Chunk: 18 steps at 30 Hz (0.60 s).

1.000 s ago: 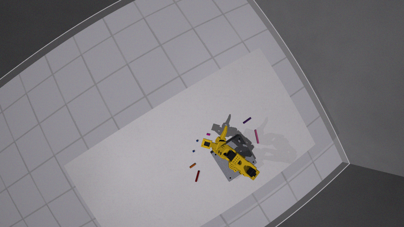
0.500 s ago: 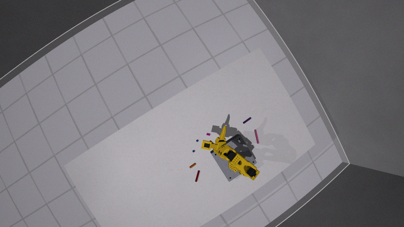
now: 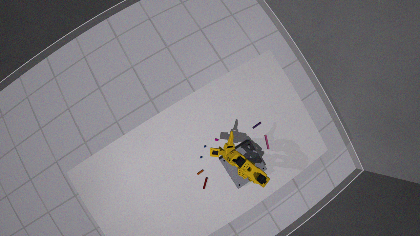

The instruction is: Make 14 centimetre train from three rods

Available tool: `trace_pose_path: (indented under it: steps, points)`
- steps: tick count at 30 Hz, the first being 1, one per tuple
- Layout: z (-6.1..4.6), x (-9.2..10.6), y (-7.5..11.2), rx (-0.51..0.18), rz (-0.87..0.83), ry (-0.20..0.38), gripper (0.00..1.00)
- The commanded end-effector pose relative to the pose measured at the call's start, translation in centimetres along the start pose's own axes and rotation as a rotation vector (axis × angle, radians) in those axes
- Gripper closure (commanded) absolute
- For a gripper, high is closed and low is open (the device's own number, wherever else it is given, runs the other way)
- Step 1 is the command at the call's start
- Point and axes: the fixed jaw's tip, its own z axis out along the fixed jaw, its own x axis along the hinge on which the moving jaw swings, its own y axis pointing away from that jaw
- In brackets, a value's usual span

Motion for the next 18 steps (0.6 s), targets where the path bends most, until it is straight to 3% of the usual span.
trace_pose_path:
  steps: [1,18]
  points:
    - [0.00,0.38,0.30,-0.012,-0.038,0.012,0.00]
    - [0.04,0.90,0.64,-0.031,-0.158,0.031,0.00]
